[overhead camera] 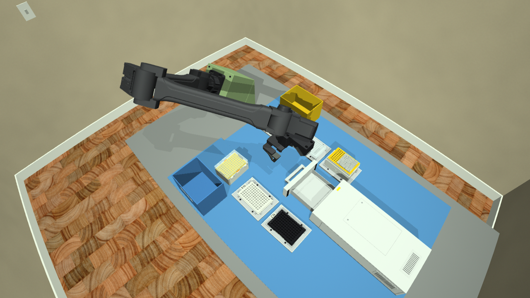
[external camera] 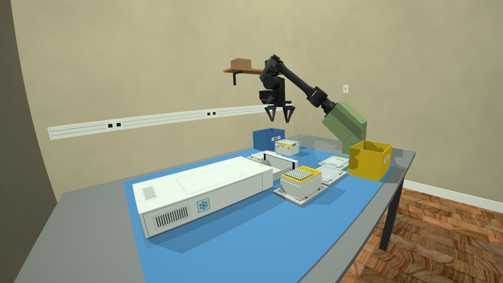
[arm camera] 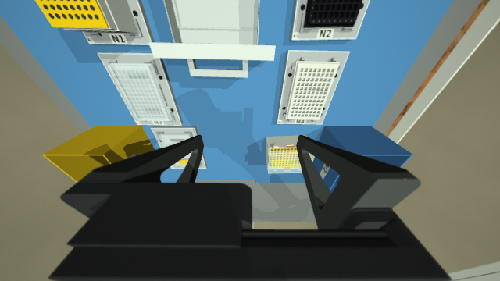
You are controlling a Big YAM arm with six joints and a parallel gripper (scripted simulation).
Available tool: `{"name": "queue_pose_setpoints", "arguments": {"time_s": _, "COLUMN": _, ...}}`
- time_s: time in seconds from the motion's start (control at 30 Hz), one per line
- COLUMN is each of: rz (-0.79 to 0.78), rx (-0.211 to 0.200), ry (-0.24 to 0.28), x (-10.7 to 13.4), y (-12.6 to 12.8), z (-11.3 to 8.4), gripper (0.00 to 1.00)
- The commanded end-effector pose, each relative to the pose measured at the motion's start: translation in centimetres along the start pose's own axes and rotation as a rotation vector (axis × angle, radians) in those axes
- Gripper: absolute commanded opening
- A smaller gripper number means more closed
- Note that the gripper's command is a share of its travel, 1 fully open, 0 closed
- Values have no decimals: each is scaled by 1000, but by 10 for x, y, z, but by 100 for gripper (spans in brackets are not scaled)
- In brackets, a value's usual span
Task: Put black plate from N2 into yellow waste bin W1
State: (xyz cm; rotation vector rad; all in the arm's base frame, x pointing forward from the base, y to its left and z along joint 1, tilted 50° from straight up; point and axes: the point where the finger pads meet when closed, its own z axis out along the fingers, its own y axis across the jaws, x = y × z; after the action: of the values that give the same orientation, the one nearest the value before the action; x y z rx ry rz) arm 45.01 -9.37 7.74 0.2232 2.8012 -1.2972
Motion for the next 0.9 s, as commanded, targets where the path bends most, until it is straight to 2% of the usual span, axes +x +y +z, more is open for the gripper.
{"name": "queue_pose_setpoints", "arguments": {"time_s": 0.0, "rz": 19, "rx": -6, "ry": -26, "x": -27, "y": -18, "z": -1, "gripper": 100}}
{"name": "queue_pose_setpoints", "arguments": {"time_s": 0.17, "rz": 9, "rx": -3, "ry": -18, "x": -40, "y": -27, "z": 10, "gripper": 100}}
{"name": "queue_pose_setpoints", "arguments": {"time_s": 0.3, "rz": 14, "rx": -4, "ry": -22, "x": -46, "y": -34, "z": 11, "gripper": 100}}
{"name": "queue_pose_setpoints", "arguments": {"time_s": 0.33, "rz": 4, "rx": -11, "ry": -66, "x": -53, "y": -31, "z": -9, "gripper": 100}}
{"name": "queue_pose_setpoints", "arguments": {"time_s": 0.37, "rz": -5, "rx": -9, "ry": -56, "x": -55, "y": -29, "z": -3, "gripper": 100}}
{"name": "queue_pose_setpoints", "arguments": {"time_s": 0.4, "rz": 9, "rx": -3, "ry": -18, "x": -54, "y": -39, "z": 17, "gripper": 100}}
{"name": "queue_pose_setpoints", "arguments": {"time_s": 0.63, "rz": 17, "rx": -2, "ry": -24, "x": -75, "y": -61, "z": 24, "gripper": 100}}
{"name": "queue_pose_setpoints", "arguments": {"time_s": 0.73, "rz": 9, "rx": -1, "ry": -17, "x": -82, "y": -64, "z": 32, "gripper": 100}}
{"name": "queue_pose_setpoints", "arguments": {"time_s": 0.87, "rz": -1, "rx": -3, "ry": -28, "x": -90, "y": -64, "z": 29, "gripper": 100}}
